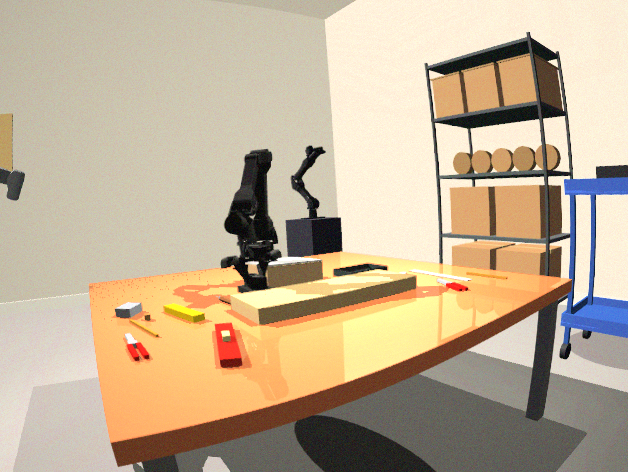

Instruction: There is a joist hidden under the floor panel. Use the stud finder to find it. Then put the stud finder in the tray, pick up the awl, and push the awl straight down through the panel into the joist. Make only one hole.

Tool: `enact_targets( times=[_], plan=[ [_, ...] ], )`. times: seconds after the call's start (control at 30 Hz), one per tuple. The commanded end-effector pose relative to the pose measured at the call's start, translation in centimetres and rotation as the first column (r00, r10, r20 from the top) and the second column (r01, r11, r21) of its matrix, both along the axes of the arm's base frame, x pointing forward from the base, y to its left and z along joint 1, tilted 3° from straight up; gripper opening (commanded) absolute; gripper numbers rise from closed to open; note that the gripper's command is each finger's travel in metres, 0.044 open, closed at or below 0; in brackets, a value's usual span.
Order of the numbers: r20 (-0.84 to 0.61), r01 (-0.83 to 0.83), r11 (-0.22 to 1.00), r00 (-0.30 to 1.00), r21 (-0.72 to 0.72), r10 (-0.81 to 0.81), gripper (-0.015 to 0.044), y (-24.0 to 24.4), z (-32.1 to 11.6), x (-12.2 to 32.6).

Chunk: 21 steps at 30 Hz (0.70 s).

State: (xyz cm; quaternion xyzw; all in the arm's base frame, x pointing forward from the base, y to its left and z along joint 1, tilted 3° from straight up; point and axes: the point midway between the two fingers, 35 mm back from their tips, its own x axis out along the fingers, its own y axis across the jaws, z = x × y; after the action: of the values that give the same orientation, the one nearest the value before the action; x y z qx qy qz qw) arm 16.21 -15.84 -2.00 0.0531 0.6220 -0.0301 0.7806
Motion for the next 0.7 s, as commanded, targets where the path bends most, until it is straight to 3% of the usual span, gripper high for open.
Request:
enact_targets(
  times=[0.0, 0.37, 0.67],
  plan=[
    [0.018, -0.006, 1.000, 1.000, -0.020, 0.006, 0.0000, -0.8, 2.4, 0.7],
    [0.018, -0.006, 1.000, 1.000, -0.020, 0.006, 0.0000, -0.7, 9.2, 0.6],
    [0.018, -0.004, 1.000, 1.000, -0.020, 0.004, 0.0000, -1.0, 9.8, 1.1]
  ],
)
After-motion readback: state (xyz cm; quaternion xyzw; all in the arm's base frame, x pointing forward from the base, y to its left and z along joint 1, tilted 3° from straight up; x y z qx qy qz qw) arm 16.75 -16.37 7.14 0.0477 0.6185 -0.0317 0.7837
